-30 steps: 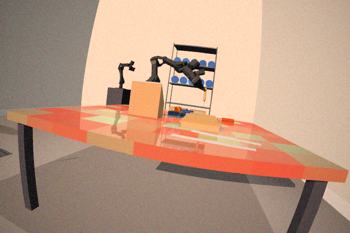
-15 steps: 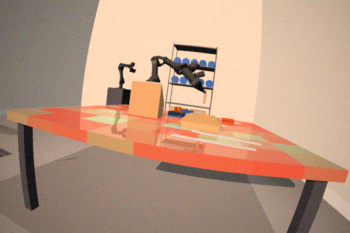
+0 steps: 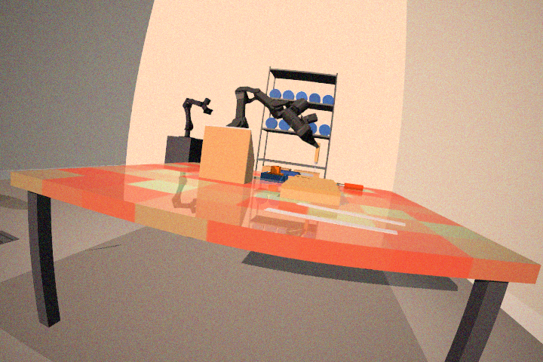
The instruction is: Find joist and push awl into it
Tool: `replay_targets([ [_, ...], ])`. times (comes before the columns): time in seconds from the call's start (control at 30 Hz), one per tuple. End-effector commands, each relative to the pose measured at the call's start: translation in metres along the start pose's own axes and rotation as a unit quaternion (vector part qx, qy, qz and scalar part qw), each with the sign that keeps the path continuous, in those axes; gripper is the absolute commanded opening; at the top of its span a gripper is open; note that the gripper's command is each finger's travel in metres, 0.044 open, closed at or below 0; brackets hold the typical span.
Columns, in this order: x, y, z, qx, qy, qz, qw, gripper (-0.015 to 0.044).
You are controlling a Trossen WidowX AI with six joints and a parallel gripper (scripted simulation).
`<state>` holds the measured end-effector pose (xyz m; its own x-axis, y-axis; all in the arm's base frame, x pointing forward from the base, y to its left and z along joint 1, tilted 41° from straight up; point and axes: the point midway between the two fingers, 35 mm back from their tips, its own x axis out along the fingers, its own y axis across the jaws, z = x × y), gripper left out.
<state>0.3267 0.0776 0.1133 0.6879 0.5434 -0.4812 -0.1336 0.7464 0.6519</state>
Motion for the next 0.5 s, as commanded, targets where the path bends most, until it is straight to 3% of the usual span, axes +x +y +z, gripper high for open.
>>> replay_targets([
  [0.0,0.002,-0.002,-0.003,0.003,-0.001,-0.004,1.0,0.0],
  [0.47,0.011,-0.002,-0.014,0.003,-0.001,-0.004,1.0,0.0],
])
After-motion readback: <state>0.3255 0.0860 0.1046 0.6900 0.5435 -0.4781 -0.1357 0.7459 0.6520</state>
